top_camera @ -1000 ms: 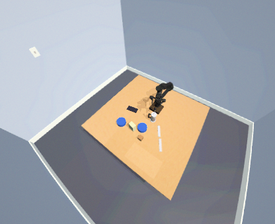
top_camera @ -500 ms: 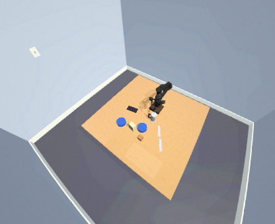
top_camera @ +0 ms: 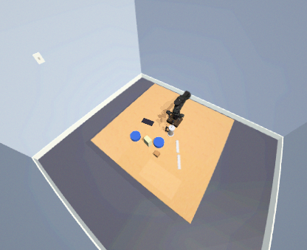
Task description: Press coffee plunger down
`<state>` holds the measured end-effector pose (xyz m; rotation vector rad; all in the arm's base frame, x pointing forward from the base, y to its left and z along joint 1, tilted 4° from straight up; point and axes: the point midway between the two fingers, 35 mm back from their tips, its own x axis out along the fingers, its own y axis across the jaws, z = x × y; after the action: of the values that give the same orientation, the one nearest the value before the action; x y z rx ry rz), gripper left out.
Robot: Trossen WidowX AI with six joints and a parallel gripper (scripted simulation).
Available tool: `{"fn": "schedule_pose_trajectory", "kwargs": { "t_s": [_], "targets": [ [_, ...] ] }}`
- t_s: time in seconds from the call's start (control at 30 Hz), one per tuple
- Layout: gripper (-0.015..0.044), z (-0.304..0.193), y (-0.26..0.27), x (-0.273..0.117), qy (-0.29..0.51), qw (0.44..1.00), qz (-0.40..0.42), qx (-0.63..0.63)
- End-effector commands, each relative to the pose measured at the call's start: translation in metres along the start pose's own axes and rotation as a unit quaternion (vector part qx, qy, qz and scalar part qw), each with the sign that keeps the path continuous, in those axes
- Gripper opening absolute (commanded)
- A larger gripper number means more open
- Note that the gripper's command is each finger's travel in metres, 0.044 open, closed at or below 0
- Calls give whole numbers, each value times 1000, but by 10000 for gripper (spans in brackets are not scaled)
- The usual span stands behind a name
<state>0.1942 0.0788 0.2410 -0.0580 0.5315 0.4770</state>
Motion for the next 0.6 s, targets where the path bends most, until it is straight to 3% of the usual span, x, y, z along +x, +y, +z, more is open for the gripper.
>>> {"fn": "schedule_pose_trajectory", "kwargs": {
  "t_s": [0.0, 0.27, 0.57],
  "targets": [
    [335, 0, 0, 2, 0, 1000, -1, 2],
    [125, 0, 0, 2, 0, 1000, -1, 2],
    [121, 0, 0, 2, 0, 1000, -1, 2]
  ]
}}
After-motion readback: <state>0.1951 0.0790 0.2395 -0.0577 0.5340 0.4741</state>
